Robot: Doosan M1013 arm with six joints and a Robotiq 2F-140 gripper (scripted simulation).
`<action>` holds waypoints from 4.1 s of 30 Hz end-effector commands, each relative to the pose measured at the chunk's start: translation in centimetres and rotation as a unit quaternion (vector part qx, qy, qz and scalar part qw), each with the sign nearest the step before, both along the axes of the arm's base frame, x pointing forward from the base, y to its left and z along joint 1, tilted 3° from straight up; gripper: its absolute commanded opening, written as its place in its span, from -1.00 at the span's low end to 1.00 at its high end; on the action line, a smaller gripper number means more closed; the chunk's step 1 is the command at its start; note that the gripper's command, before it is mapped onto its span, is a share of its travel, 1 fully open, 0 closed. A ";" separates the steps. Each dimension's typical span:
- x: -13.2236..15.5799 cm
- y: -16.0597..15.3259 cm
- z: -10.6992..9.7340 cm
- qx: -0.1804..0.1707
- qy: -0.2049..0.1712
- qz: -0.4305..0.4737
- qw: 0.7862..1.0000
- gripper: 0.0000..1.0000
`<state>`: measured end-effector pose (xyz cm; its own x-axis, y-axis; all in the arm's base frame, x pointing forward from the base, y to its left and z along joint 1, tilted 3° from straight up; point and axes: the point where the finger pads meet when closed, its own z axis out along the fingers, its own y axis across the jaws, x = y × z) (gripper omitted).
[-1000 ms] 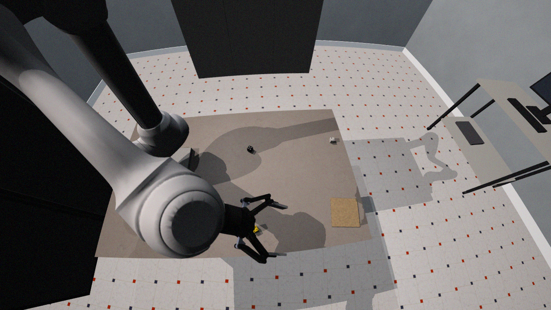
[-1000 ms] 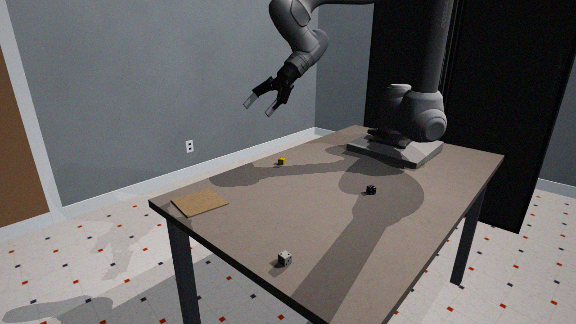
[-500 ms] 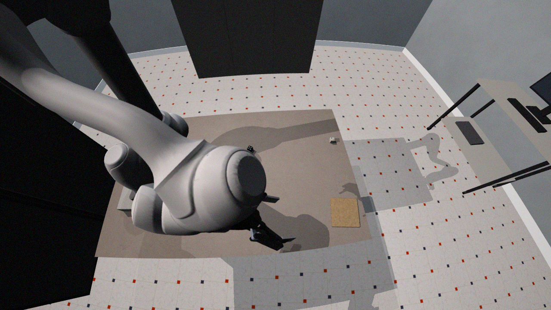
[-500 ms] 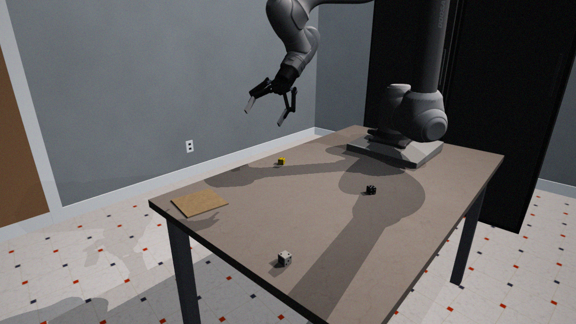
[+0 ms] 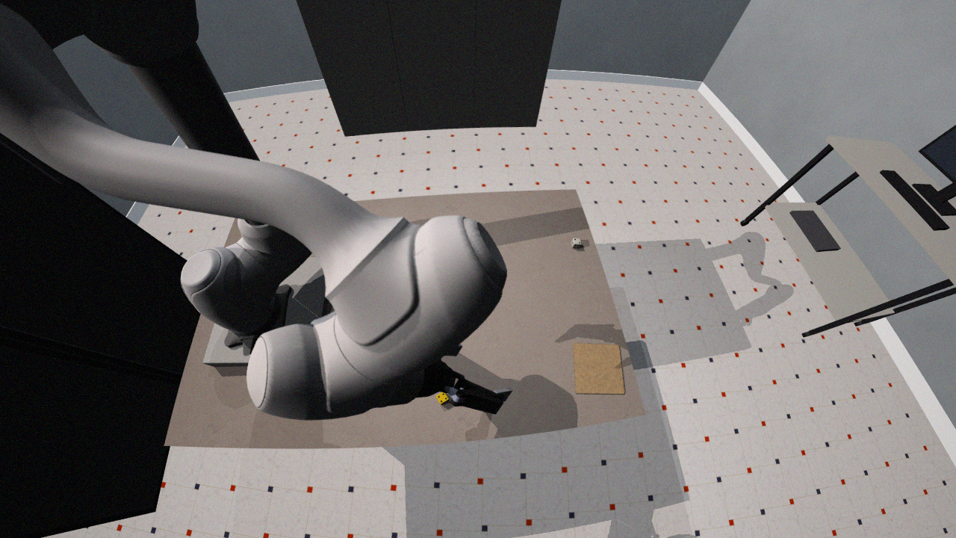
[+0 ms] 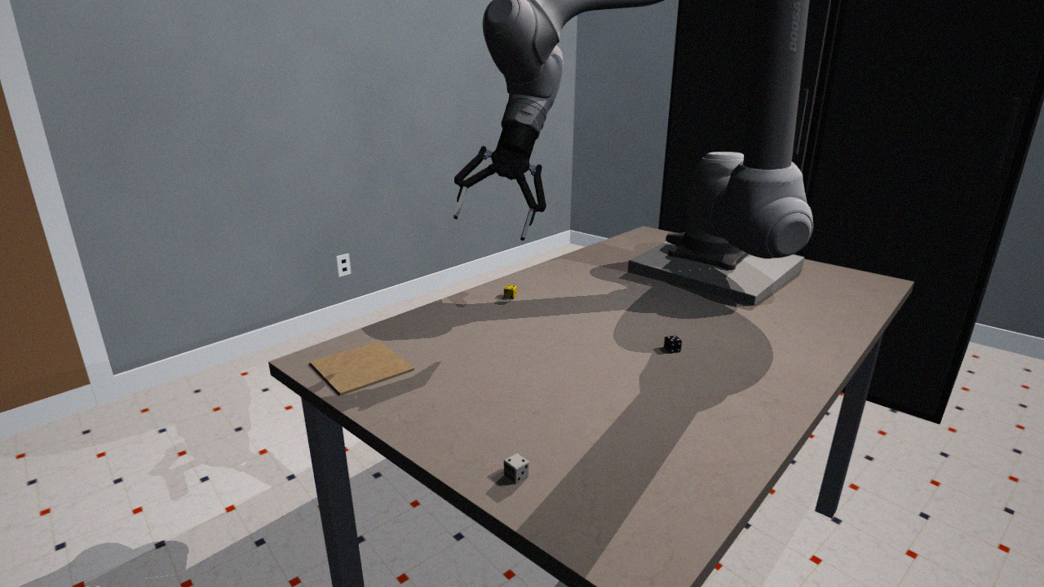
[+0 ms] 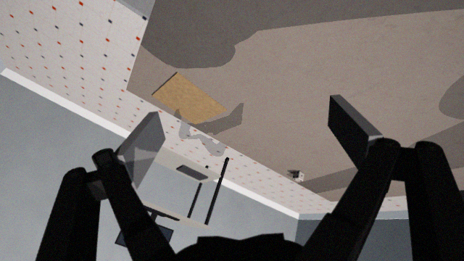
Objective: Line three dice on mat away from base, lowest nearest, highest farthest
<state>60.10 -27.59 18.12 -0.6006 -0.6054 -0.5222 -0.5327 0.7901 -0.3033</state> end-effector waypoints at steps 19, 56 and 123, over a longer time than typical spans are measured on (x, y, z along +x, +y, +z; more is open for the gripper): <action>-6.7 -1.4 -4.0 -0.120 0.163 0.267 0.942 1.00; -10.6 -4.6 -7.2 -0.165 0.245 0.371 0.880 1.00; -10.3 -3.8 -13.6 -0.165 0.245 0.371 0.880 1.00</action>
